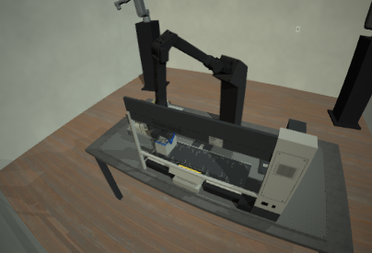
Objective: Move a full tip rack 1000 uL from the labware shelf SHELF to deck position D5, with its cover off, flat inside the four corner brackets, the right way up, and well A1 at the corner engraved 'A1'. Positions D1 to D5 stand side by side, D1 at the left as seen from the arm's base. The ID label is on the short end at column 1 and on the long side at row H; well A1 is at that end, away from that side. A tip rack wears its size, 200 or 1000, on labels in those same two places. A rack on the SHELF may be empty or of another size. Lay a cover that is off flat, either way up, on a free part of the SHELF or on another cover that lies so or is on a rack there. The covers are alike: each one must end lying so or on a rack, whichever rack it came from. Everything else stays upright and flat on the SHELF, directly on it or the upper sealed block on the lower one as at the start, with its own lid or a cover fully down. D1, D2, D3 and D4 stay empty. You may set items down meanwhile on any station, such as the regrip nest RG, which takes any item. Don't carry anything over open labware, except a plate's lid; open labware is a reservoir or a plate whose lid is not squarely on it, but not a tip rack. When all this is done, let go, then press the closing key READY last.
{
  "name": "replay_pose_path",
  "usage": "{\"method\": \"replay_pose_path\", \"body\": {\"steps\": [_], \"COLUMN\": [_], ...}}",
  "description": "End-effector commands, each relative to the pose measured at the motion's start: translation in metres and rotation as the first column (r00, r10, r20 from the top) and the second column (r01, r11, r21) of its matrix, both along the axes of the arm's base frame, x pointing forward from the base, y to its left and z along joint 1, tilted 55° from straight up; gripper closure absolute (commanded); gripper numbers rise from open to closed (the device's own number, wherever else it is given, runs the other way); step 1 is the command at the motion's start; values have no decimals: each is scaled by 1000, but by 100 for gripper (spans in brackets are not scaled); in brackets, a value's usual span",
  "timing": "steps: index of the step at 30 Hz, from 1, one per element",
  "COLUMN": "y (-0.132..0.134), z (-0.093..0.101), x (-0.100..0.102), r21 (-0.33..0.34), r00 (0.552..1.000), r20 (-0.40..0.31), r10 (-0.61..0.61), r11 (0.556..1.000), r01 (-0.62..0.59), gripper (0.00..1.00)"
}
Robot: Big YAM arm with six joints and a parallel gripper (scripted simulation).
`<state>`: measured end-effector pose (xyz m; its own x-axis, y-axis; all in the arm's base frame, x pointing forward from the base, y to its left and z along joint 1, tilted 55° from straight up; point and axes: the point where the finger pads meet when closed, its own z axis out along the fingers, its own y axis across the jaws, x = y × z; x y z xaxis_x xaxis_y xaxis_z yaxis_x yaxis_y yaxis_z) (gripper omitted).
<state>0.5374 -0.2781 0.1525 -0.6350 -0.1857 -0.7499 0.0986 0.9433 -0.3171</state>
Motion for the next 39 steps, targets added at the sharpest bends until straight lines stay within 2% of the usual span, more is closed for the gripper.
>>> {"method": "replay_pose_path", "body": {"steps": [1,16,18,39], "y": [0,0,4,2], "z": [9,10,2,-1], "x": [2,2,9,15], "r21": [-6,-6,7,3], "r00": [1000,1000,1000,1000], "r20": [17,17,11,19], "r10": [-1,-1,4,4], "r11": [1000,1000,1000,1000], "r01": [2,2,-4,-4], "gripper": [100,100,100,100]}}
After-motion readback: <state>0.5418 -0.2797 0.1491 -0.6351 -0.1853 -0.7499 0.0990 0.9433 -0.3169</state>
